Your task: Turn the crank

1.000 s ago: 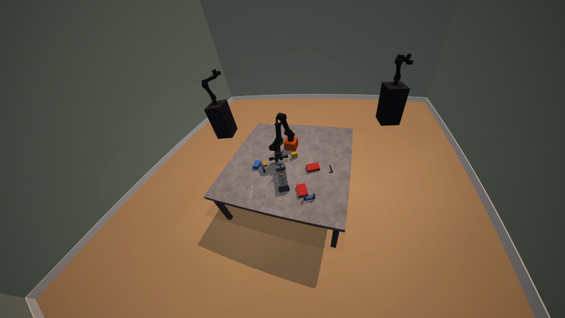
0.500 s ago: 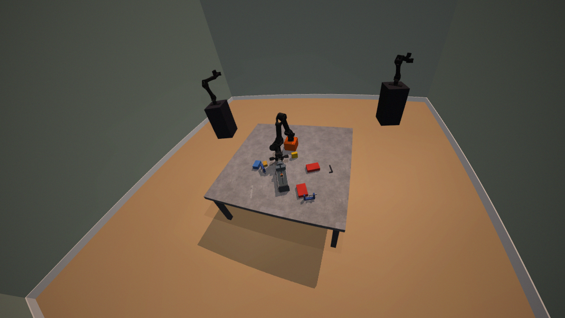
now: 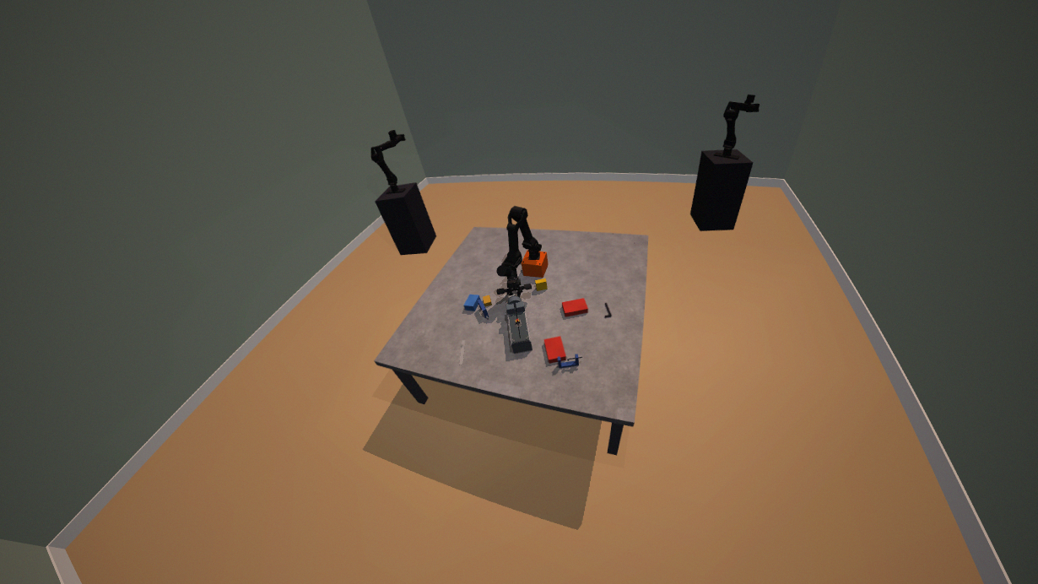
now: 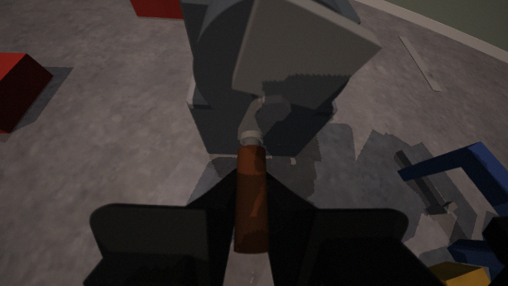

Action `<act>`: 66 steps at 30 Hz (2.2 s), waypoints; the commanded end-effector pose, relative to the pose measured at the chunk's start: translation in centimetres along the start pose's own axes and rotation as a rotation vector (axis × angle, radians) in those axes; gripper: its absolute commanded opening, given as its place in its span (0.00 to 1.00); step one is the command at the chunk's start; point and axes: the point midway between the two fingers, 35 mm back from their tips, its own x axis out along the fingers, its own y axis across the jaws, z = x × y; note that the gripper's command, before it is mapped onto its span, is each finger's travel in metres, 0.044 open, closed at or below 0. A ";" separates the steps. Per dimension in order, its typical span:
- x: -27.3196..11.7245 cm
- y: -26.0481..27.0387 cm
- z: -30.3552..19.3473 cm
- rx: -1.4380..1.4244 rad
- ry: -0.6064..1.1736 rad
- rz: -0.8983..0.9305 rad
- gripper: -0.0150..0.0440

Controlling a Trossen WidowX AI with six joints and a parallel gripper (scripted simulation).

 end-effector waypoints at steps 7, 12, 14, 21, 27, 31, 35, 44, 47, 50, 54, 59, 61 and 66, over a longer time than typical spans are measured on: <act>-0.4 1.4 0.4 0.000 -0.005 0.024 0.25; -0.8 1.7 0.7 0.001 -0.005 0.024 0.25; -0.9 1.9 0.9 0.001 -0.005 0.024 0.25; -1.7 2.3 1.7 0.001 -0.005 0.024 0.25; -2.5 2.3 2.5 0.001 -0.005 0.024 0.25; -3.0 2.1 3.0 0.001 -0.005 0.024 0.25; -3.5 1.7 3.5 0.000 -0.006 0.024 0.25; -4.1 0.8 4.1 -0.001 -0.006 0.023 0.25; -4.2 0.5 4.2 -0.001 -0.006 0.023 0.25; -4.3 0.3 4.3 -0.001 -0.006 0.023 0.25; -4.3 0.0 4.4 -0.001 -0.005 0.022 0.25; -4.4 -0.3 4.4 -0.002 -0.005 0.022 0.25; -4.4 -0.5 4.5 -0.002 -0.005 0.022 0.25; -4.4 -0.6 4.5 -0.002 -0.005 0.022 0.25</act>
